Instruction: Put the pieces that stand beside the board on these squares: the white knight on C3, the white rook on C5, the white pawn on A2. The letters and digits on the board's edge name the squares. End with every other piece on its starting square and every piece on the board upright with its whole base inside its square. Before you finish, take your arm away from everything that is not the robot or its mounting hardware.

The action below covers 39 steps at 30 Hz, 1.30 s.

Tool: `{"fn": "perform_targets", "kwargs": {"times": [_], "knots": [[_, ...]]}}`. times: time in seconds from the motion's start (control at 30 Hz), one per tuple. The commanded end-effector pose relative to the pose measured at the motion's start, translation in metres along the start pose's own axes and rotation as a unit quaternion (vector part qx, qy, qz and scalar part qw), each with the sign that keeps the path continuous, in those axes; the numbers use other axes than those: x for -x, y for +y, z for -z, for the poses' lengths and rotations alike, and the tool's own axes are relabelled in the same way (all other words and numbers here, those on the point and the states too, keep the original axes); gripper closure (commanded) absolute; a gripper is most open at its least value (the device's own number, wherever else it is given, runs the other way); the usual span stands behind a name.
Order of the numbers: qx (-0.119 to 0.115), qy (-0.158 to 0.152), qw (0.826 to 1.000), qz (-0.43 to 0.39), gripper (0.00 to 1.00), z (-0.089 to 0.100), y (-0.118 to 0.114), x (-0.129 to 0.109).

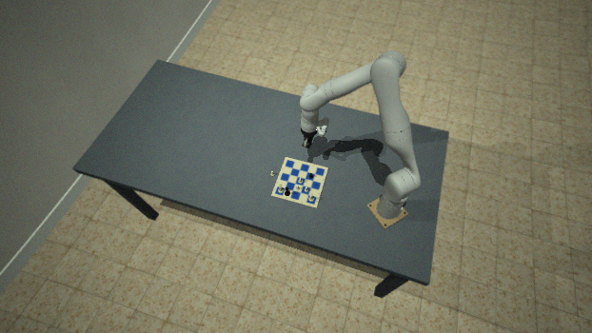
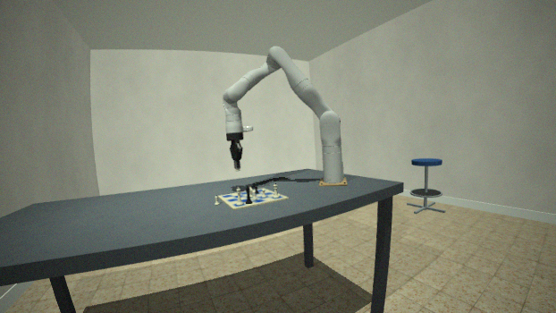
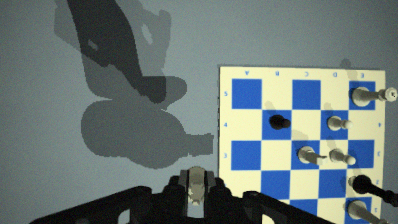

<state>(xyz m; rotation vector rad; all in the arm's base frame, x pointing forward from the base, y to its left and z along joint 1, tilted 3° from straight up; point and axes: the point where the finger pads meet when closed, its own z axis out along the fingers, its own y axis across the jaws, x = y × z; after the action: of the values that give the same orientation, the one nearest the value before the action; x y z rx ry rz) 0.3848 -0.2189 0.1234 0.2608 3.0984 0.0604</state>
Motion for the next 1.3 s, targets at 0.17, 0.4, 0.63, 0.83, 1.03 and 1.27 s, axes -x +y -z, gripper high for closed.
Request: {"fn": "perform_targets", "kwargs": {"times": [0.17, 0.4, 0.63, 0.83, 1.03, 1.27], "knots": [[-0.001, -0.002, 1.0, 0.0, 1.0, 0.002, 0.001, 0.0], [0.001, -0.004, 1.0, 0.009, 1.0, 0.007, 0.059, -0.023], [-0.001, -0.002, 1.0, 0.02, 1.0, 0.008, 0.133, -0.08], [-0.001, -0.002, 1.0, 0.02, 1.0, 0.008, 0.135, -0.082], [-0.001, -0.002, 1.0, 0.02, 1.0, 0.008, 0.135, -0.082], [-0.002, -0.002, 1.0, 0.02, 1.0, 0.005, 0.135, -0.082]]}}
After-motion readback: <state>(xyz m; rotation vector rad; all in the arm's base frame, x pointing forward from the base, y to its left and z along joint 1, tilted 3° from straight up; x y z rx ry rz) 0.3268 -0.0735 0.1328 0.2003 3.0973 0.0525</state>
